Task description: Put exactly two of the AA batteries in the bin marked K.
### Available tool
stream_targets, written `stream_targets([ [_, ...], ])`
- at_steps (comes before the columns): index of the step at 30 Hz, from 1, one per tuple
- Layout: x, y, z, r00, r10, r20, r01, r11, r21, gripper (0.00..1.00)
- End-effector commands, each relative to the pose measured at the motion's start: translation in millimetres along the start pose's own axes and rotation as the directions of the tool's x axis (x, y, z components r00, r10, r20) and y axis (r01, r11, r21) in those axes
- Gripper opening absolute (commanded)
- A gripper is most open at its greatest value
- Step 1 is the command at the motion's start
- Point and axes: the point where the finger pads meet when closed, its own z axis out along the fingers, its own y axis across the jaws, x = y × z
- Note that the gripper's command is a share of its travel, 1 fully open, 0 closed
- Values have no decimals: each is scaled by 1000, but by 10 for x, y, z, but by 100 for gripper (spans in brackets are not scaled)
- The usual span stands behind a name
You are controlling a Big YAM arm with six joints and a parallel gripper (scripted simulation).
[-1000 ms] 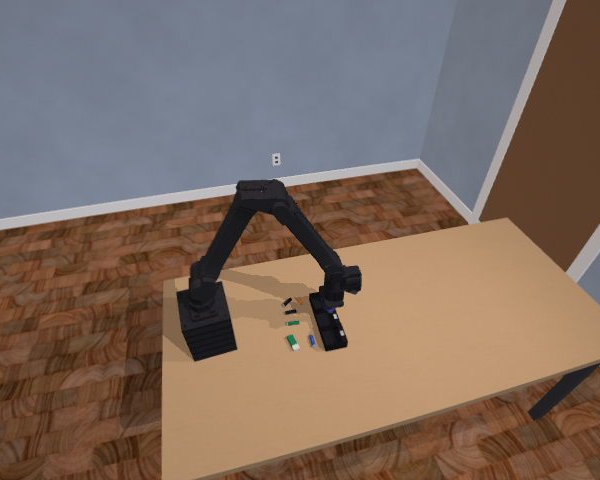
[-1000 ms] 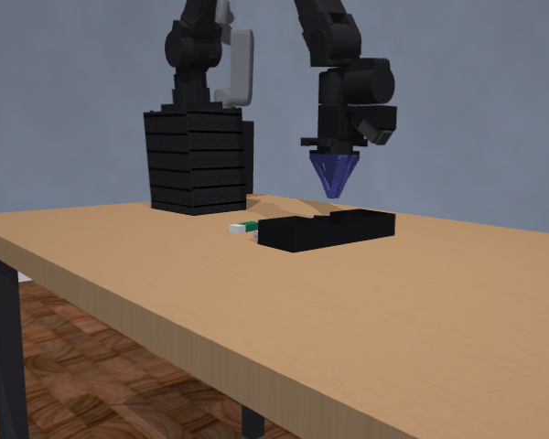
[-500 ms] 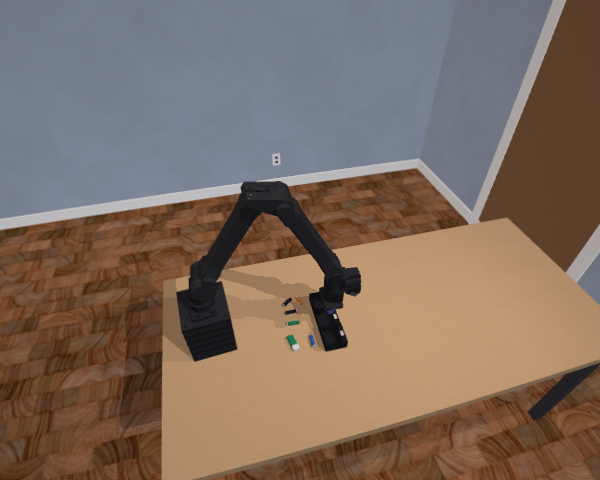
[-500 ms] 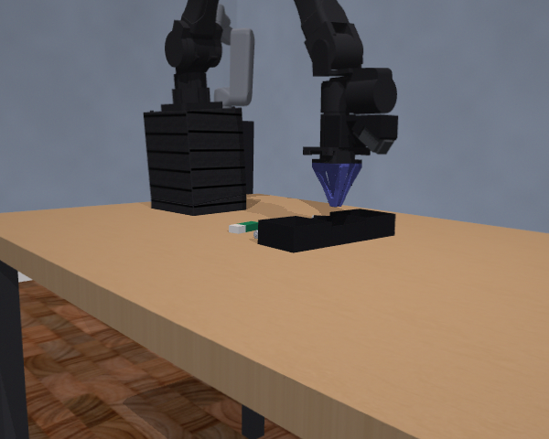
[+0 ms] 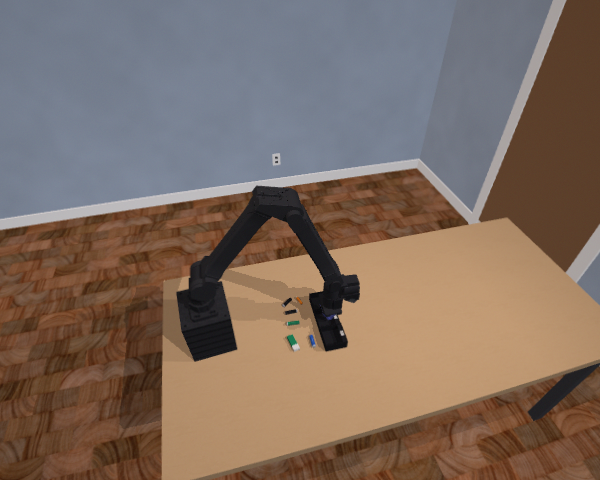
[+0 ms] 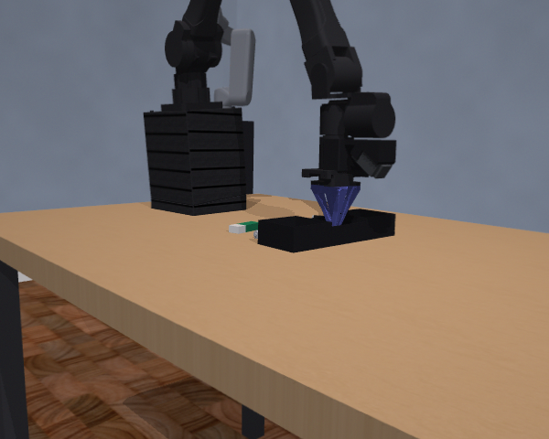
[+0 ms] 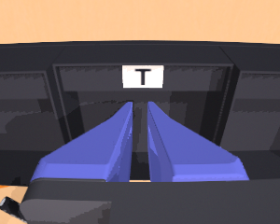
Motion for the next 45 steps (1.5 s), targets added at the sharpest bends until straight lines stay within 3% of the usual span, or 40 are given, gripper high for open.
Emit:
stream_targets([
  [1,-76,-66,75,1000,0,15,0,1000,4,9],
  [3,-76,-66,75,1000,0,15,0,1000,4,9],
  [4,-110,-15,-19,1000,0,23,0,1000,2,9],
  [28,-205,-91,-99,999,1,34,-1,1000,5,9],
  [45,-129,-31,-44,1000,0,23,0,1000,2,9],
])
